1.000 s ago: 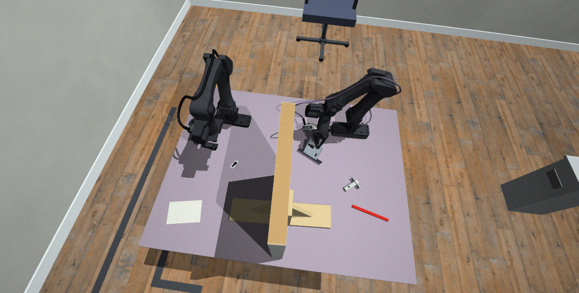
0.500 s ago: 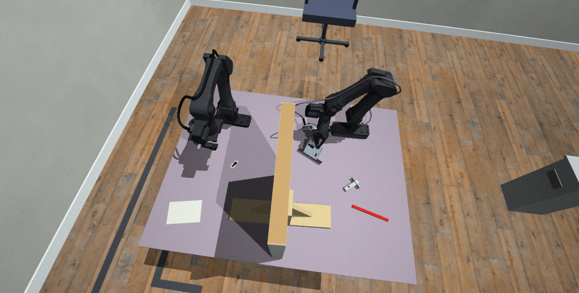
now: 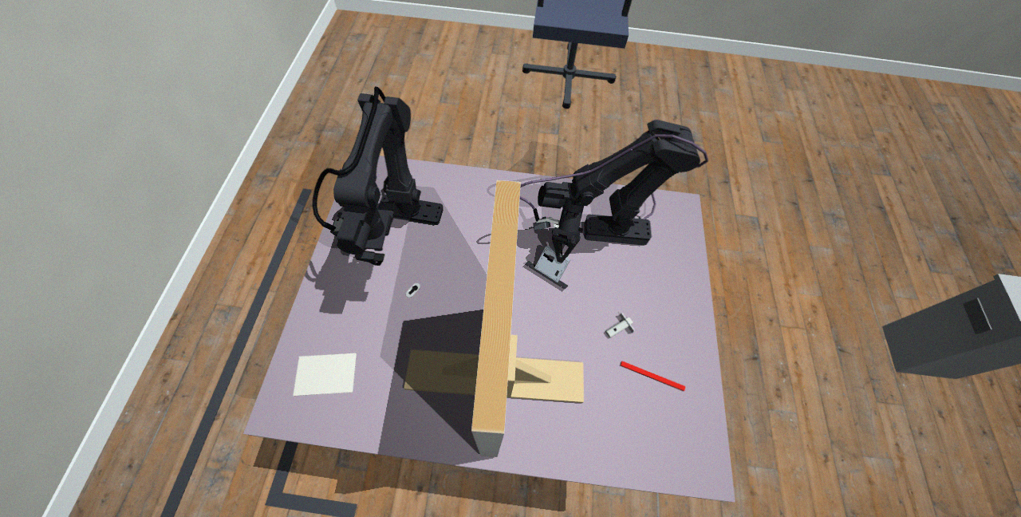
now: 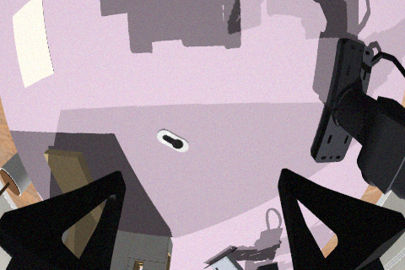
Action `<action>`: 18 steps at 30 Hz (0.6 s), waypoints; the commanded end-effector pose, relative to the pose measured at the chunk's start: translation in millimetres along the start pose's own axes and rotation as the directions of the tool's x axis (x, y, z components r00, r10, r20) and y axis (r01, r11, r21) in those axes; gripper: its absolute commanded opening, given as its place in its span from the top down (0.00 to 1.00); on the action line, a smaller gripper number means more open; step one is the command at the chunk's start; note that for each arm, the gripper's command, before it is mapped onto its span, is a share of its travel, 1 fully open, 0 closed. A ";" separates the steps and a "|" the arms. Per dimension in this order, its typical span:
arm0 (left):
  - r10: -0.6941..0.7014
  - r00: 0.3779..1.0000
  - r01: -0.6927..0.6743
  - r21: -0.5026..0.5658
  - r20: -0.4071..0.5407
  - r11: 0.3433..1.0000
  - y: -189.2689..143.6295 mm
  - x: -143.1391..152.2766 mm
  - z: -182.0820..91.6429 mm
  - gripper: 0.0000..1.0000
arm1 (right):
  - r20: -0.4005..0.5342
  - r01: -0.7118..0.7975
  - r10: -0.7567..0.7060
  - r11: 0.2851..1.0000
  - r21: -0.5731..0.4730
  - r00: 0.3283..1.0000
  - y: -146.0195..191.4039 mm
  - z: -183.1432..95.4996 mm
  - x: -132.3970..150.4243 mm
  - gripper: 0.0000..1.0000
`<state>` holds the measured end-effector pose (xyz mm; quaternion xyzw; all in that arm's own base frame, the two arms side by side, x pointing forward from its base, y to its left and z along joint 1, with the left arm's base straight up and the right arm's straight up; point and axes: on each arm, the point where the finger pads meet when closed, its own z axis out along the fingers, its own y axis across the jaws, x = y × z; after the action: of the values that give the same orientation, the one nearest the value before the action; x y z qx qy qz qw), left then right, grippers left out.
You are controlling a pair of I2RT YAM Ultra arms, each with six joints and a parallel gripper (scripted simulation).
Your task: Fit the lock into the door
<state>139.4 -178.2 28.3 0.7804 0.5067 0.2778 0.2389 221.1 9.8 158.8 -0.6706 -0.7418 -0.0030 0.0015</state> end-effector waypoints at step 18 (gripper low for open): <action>-0.010 1.000 0.010 -0.008 0.004 1.000 3.2 -1.2 -0.9 0.77 | 0.007 0.000 0.000 1.000 -0.003 1.000 -0.7 -3.0 0.0 0.00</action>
<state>139.4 -178.2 28.3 0.7804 0.5067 0.2777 0.2388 221.1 9.8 158.8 -0.6706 -0.7418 -0.0030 0.0015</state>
